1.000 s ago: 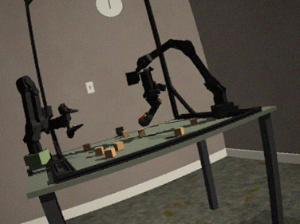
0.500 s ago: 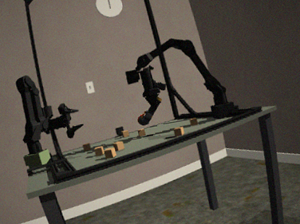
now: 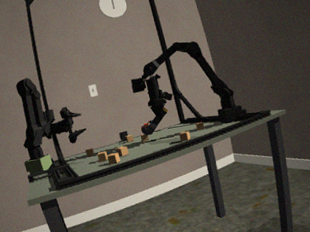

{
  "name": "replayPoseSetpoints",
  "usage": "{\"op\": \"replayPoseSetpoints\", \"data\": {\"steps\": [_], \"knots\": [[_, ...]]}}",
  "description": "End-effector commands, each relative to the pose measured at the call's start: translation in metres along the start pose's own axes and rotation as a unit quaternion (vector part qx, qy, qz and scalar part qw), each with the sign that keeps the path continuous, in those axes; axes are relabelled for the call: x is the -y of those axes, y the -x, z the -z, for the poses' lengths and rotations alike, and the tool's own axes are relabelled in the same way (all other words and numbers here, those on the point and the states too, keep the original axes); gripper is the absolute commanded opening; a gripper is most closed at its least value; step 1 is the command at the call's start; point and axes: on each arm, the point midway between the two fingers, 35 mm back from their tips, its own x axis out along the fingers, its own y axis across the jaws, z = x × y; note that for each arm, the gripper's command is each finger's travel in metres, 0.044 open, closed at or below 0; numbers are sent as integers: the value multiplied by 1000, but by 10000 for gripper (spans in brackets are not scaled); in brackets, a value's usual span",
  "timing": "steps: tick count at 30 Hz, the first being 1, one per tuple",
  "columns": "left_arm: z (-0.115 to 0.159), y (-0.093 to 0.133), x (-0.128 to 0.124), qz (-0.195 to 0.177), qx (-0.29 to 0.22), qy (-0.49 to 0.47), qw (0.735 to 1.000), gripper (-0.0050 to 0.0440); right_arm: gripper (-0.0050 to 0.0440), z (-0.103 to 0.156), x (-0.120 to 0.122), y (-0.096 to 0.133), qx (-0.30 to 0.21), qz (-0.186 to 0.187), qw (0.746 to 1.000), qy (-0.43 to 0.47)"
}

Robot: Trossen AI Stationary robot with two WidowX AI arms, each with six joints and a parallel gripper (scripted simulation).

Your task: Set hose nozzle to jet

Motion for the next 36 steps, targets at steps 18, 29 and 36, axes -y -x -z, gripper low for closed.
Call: {"op": "replayPoseSetpoints", "data": {"steps": [18,29,36], "knots": [[-4,-15,1,3,11,4,1000,0,400,1,0,1,-1,0,1000,3],[-14,-44,3,3,11,4,1000,0,400,1,0,1,-1,0,1000,3],[-22,-61,4,3,11,4,1000,0,400,1,0,1,-1,0,1000,3]]}}
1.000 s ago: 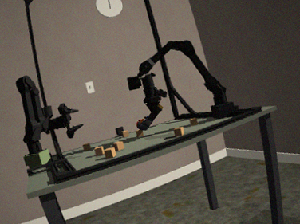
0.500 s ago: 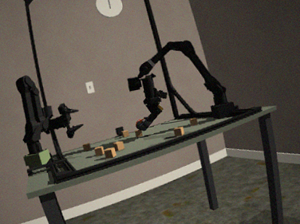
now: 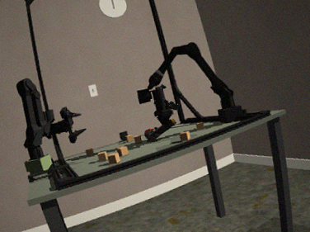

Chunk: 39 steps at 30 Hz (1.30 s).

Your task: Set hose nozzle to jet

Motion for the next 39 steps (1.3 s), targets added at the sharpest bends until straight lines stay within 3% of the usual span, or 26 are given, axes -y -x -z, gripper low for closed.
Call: {"op": "replayPoseSetpoints", "data": {"steps": [1,4,8,10,23,30,34,39], "knots": [[0,-3,1,1,-3,2,1000,0,400,1,0,0,-1,0,1000,3],[0,-3,1,1,-3,2,1000,0,400,1,0,0,-1,0,1000,3],[1,-2,0,-1,-4,0,1000,96,400,1,0,0,-1,0,1000,3],[1,-2,0,-1,-4,0,1000,96,400,1,0,0,-1,0,1000,3],[1,-2,0,-1,-4,0,1000,400,400,1,0,0,-1,0,1000,3],[1,2,-1,0,-4,-1,1000,400,400,1,0,0,-1,0,1000,3],[-3,58,-9,1,-3,-16,1000,400,400,1,0,0,-1,0,1000,3],[-4,62,-10,1,-3,-17,1000,400,400,1,0,0,-1,0,1000,3]]}}
